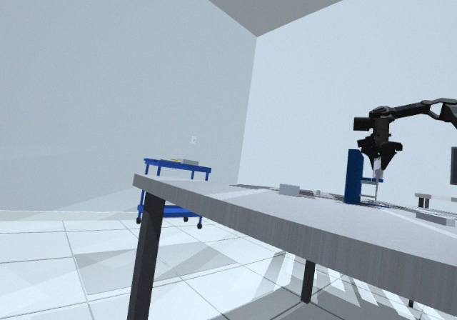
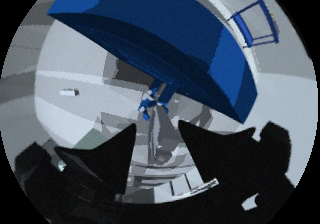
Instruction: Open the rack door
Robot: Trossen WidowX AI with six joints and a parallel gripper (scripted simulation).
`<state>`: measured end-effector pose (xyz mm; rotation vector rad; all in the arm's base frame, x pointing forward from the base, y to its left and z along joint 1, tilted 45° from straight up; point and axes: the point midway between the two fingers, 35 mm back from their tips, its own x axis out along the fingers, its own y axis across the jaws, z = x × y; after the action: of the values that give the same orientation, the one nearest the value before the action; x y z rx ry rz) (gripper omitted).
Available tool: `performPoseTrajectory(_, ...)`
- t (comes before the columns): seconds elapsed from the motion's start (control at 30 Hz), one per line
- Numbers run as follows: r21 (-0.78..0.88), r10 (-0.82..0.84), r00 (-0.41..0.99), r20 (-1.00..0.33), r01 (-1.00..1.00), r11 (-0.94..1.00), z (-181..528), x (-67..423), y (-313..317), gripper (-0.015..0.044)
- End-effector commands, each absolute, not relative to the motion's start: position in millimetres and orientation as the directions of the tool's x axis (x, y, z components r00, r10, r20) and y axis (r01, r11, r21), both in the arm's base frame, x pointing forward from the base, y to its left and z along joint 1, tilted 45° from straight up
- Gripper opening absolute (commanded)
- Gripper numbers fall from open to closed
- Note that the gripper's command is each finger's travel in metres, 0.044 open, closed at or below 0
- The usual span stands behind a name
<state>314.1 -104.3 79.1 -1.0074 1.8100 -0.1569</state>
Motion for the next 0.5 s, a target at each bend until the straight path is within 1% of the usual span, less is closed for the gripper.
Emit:
performPoseTrajectory(0.0,-0.415,-0.694,-0.136,-0.707,-0.715,0.563,79.0,314.0,-104.3,0.0282)
performPoseTrajectory(0.23,-0.196,-0.694,-0.136,-0.707,-0.905,0.377,79.0,314.0,-104.3,0.0282)
performPoseTrajectory(0.47,0.047,-0.694,-0.136,-0.707,-0.988,0.146,79.0,314.0,-104.3,0.0282)
